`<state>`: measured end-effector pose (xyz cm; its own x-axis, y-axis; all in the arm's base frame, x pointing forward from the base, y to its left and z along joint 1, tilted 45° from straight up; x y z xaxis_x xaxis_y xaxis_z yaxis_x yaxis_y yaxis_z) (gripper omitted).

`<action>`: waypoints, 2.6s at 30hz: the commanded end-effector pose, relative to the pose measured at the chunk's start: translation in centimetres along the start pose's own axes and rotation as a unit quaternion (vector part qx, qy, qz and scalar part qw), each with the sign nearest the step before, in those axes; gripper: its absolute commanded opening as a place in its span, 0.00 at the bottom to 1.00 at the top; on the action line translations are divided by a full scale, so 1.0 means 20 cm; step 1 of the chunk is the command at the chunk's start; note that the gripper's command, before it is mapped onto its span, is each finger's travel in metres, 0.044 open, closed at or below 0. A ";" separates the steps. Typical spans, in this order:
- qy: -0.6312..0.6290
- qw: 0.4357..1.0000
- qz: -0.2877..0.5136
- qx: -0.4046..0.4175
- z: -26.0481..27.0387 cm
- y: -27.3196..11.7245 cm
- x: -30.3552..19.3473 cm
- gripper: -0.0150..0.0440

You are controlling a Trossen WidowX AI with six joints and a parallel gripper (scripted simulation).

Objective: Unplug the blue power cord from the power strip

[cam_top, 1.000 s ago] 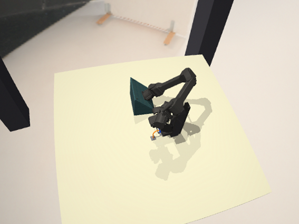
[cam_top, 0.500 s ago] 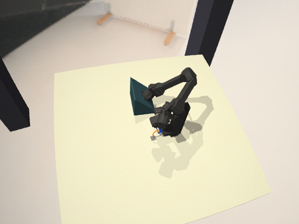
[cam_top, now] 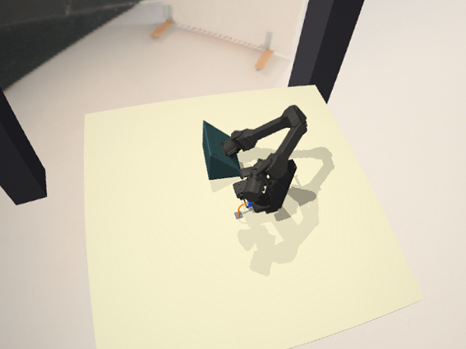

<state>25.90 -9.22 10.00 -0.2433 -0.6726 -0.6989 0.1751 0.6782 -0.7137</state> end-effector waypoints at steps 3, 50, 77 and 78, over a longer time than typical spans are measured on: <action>-0.001 1.000 0.000 0.000 0.00 0.00 0.01 0.25; 0.003 1.000 0.002 0.000 0.05 -0.04 0.21 0.53; 0.003 1.000 0.002 0.000 0.01 -0.05 0.06 0.53; 0.003 1.000 0.002 0.000 0.01 -0.05 0.05 0.53</action>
<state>25.83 -11.07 9.76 -0.2415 -0.6749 -0.6973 0.1775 0.6757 -0.7155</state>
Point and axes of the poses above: the point midway between the two fingers, 35 mm back from their tips, its own y axis out along the fingers, its own z axis across the jaws, x = y × z, the point moved 4 cm from there along -y, back along the fingers, and after that the axes turned 13 degrees about y, right-handed, at the moved point
